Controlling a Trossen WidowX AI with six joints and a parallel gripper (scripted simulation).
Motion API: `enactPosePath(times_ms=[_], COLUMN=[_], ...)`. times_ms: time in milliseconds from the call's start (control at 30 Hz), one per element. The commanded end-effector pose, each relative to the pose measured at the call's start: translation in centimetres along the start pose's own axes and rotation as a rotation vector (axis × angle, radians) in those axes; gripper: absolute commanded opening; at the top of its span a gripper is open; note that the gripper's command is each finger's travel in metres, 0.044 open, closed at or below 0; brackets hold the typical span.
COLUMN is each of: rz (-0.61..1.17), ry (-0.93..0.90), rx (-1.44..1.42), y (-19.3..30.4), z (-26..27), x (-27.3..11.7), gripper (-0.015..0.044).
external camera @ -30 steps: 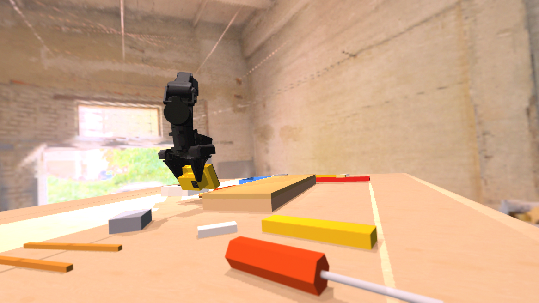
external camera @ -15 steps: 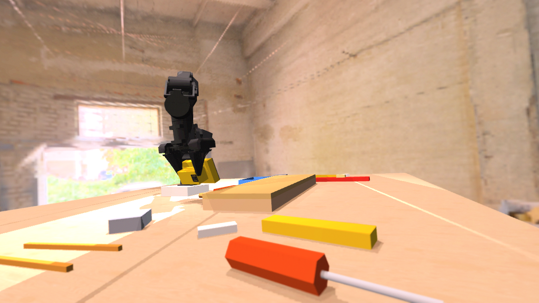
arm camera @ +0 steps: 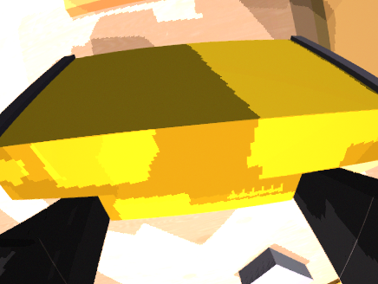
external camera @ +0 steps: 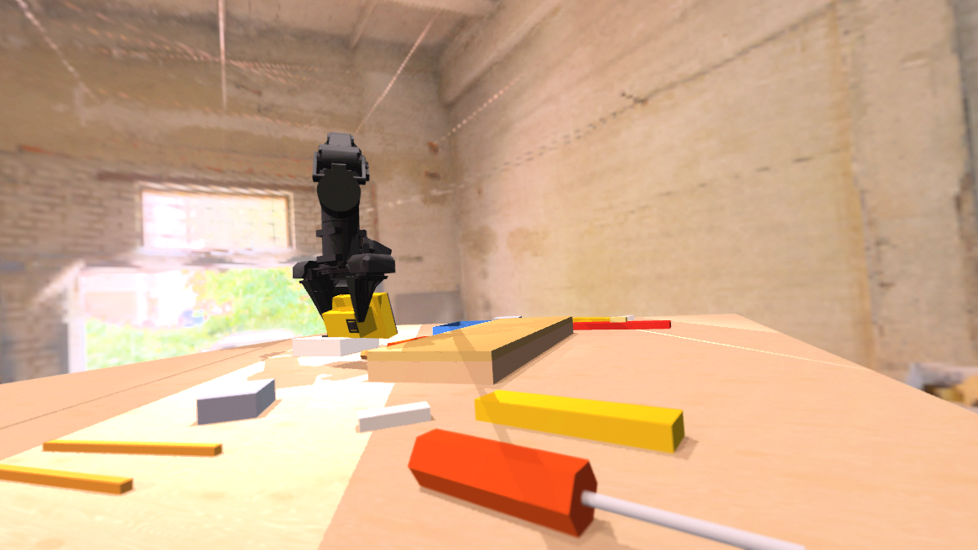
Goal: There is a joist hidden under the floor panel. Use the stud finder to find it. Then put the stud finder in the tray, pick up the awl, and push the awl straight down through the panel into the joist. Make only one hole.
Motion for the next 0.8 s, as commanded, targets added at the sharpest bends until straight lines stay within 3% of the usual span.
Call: enactPosePath(times_ms=[0,767], rz=[0.029,0.206], ry=[0.001,-0.029], rx=[0.004,0.007], y=[-0.1,-1.3], z=[-0.1,-0.3], x=[-0.2,0.1], gripper=[0.0000,0.0000])
Point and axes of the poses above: the point midway between the two fingers, 35 mm back from their tips, its own x axis out along the fingers, its own z axis across the jaws, y = z × x, the point moved 4 cm from there along -x, back along the fingers, and after that the axes turned 9 degrees about -x, right-handed, at the moved point
